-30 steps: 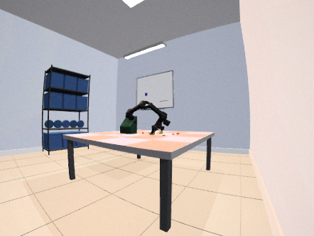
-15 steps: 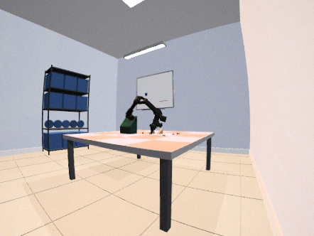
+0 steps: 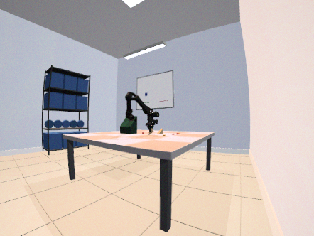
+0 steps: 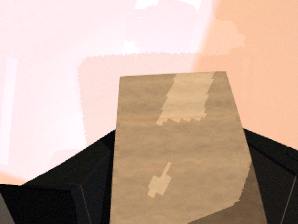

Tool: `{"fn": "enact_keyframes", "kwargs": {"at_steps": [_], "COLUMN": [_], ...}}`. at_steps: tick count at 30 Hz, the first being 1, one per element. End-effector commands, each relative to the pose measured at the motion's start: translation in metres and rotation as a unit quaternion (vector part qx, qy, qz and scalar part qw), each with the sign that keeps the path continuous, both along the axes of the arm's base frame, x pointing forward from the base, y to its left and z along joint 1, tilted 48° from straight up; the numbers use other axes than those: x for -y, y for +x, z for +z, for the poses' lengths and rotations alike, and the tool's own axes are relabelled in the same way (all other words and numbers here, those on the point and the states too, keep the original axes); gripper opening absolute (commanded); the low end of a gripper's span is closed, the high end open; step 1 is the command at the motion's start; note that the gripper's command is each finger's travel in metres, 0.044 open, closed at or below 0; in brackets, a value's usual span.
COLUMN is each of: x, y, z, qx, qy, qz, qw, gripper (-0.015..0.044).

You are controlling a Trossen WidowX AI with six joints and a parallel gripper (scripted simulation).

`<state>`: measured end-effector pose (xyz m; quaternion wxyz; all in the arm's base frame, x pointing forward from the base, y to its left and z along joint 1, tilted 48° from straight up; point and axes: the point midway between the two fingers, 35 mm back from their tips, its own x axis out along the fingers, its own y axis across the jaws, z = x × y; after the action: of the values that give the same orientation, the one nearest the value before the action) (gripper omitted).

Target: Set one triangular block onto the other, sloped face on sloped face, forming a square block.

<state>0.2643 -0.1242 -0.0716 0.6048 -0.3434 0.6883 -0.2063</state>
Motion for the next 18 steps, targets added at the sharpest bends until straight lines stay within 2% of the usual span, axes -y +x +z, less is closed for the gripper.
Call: {"fn": "enact_keyframes", "kwargs": {"at_steps": [1,18], "x": [-0.001,0.002], "y": [-0.008,-0.042], "z": [0.002,0.009], "qx": [0.031,0.187], "qy": [0.012,0.064], "qz": [0.036,0.201], "qw": [0.999,0.959], "gripper": [0.0000,0.0000]}}
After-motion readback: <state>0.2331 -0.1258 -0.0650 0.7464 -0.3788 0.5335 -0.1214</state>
